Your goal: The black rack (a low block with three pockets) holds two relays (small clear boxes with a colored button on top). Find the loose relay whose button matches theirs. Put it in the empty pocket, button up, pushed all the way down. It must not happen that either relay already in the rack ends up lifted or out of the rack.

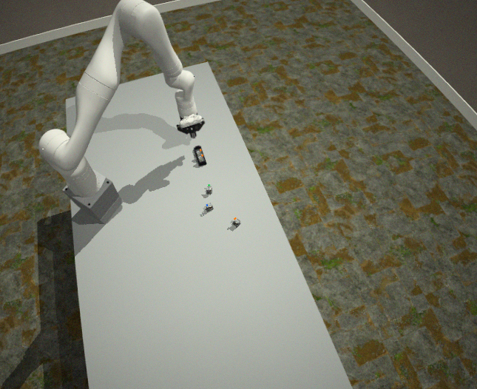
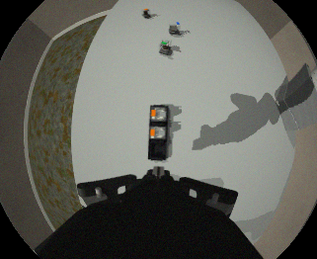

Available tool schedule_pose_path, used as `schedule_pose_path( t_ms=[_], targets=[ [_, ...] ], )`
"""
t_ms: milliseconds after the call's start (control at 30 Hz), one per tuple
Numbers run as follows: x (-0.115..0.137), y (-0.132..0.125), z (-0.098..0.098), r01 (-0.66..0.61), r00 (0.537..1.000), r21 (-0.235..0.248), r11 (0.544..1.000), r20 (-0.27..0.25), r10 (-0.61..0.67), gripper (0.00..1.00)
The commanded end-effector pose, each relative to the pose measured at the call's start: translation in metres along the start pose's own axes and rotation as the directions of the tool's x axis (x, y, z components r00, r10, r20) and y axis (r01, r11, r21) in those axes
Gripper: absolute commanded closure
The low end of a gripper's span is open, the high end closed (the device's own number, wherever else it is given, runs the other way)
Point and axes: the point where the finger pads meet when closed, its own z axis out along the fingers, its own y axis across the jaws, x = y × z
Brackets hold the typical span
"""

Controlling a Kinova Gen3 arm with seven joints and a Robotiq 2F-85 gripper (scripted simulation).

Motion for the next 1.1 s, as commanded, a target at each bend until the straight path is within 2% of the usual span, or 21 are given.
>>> schedule_pose_path(
  t_ms=[0,1067],
  targets=[
    [-0.0005,-0.0006,-0.0008,0.0,1.0,0.001,1.0,0.001,0.0,1.0],
    [0.0025,-0.0031,-0.0005,-0.015,1.0,0.001,1.0,0.001,0.015,1.0]
  ],
)
